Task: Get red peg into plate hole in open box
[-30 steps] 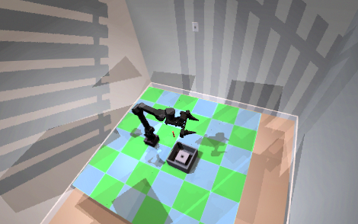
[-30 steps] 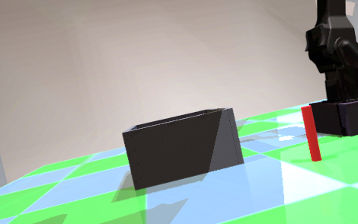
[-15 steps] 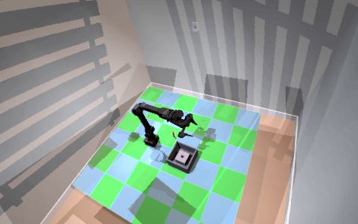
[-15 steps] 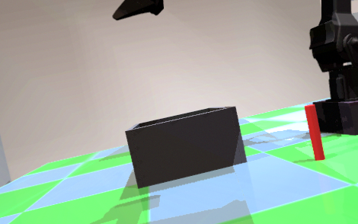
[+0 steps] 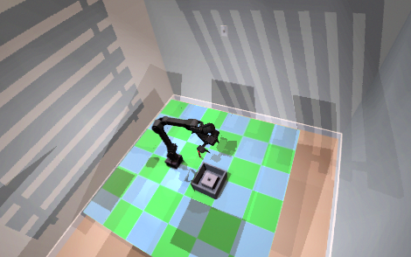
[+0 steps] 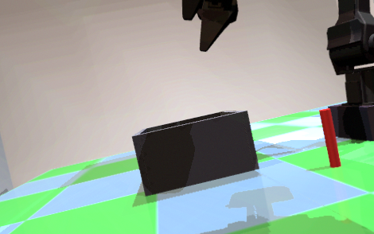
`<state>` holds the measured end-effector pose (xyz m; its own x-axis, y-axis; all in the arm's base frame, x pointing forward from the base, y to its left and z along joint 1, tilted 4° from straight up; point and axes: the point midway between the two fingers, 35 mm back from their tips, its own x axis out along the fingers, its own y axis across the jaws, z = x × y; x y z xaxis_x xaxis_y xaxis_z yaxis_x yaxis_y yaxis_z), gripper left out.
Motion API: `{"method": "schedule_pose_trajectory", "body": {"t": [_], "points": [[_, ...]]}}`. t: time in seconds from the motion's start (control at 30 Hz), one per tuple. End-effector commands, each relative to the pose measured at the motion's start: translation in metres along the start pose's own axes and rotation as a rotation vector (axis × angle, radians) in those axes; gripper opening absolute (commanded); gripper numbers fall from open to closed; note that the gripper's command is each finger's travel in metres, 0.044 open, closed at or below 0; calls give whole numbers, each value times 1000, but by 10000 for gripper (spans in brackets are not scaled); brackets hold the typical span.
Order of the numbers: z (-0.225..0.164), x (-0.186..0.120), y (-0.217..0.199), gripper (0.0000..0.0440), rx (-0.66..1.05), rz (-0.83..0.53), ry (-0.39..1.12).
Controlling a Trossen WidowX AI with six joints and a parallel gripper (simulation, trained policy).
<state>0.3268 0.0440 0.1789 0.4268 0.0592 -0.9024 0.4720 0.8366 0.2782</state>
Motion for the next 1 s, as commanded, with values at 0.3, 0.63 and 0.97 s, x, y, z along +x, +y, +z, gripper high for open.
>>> {"method": "schedule_pose_trajectory", "body": {"t": [0.3,0.63,0.97], "points": [[-96,5,-20,440,132,-286,219],[-149,14,-37,440,155,-476,292],[-178,45,-53,440,140,-557,284]]}}
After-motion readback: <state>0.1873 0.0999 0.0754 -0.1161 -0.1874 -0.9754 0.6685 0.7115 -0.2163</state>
